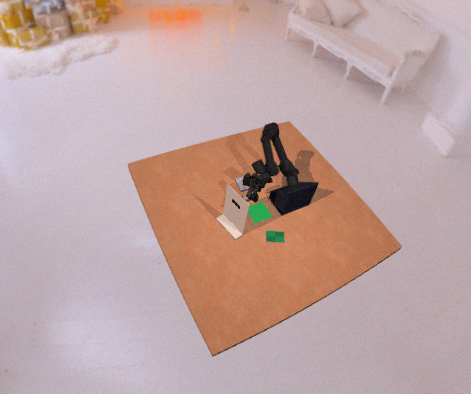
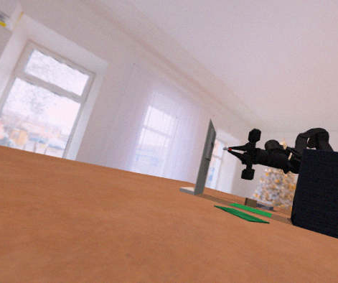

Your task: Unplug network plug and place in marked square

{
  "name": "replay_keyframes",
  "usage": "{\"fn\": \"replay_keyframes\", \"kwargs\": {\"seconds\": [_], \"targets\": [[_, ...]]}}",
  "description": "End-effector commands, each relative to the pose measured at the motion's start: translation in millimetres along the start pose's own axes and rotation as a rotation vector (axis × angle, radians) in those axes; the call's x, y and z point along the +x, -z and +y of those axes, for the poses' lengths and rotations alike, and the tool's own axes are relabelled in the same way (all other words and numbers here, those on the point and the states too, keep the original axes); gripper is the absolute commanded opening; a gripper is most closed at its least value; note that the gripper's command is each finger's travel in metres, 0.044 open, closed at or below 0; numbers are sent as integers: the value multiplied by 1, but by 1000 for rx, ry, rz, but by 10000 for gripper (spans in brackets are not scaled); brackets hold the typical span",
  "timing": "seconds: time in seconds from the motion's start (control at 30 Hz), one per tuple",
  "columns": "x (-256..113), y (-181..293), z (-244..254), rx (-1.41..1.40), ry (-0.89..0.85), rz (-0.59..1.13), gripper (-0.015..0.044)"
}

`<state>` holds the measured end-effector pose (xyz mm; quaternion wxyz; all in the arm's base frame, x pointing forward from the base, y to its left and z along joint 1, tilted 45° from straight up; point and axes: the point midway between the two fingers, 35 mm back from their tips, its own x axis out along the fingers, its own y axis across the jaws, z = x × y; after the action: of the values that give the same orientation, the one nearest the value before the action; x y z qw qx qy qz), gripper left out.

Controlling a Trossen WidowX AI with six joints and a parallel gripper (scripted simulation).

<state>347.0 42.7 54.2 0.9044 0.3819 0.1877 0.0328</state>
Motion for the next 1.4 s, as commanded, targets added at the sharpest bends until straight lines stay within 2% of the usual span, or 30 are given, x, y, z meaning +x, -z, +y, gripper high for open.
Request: {"fn": "replay_keyframes", "kwargs": {"seconds": [0.0, 0.6, 1.37], "targets": [[-3, 1, -1, 1, 2, 3, 0], [-12, 2, -1, 1, 3, 3, 0], [-22, 9, 47, 4, 3, 3, 0]]}}
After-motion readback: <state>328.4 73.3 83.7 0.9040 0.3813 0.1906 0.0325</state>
